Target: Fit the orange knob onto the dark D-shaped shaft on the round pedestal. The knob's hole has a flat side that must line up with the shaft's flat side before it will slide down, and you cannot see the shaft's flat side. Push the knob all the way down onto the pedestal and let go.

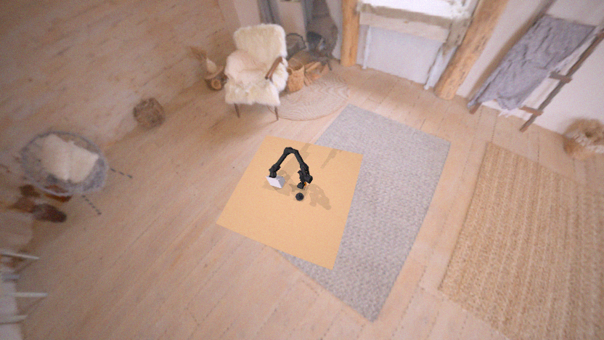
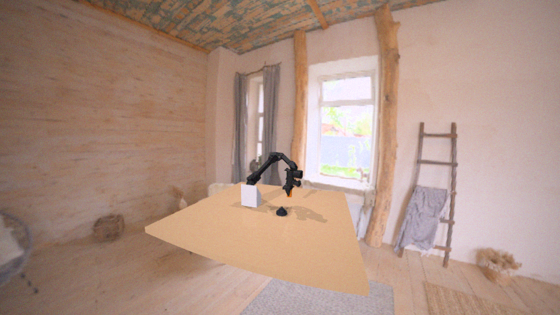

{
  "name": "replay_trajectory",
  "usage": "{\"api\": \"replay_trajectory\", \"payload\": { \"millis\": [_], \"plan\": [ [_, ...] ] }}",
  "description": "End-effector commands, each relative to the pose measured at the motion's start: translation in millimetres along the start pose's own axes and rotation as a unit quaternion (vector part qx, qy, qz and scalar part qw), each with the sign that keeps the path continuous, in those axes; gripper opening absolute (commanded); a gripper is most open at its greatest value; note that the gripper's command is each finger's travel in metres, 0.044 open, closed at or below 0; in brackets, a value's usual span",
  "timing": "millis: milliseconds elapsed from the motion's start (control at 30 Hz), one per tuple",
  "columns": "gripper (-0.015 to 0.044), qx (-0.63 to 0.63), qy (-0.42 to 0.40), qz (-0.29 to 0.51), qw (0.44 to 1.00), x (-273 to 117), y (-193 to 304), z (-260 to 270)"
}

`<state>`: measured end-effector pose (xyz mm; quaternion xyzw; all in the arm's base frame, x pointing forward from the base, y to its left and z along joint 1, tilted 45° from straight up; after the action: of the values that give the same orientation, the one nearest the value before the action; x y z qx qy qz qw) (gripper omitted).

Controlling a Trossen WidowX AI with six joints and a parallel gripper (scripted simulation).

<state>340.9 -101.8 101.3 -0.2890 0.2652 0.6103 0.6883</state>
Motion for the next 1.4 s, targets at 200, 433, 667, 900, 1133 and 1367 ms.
{"api": "replay_trajectory", "payload": {
  "millis": [200, 433, 667, 900, 1133, 1367],
  "plan": [
    [0.0, 0.005, 0.001, -0.002, 1.0, 6.5, 9.6, -35.3],
    [0.0, 0.008, -0.001, -0.002, 1.0, 12.1, 17.3, -56.6],
    [0.0, 0.01, -0.003, -0.003, 1.0, 18.2, 26.5, -77.5],
    [0.0, 0.013, -0.006, -0.003, 1.0, 24.6, 37.1, -97.5],
    [0.0, 0.013, -0.007, -0.003, 1.0, 28.9, 41.0, -104.3],
    [0.0, 0.013, -0.007, -0.003, 1.0, 50.6, 40.8, -103.9]
  ]
}}
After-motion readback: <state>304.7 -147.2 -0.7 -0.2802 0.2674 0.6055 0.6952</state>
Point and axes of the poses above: the point midway between the two fingers, 35 mm back from their tips, its own x axis out along the fingers, its own z axis across the jaws, y = z × x, the point moved 10 cm from there along -x, back along the fingers, and after that the axes turned 8 degrees about -x, right-handed, at the moved point
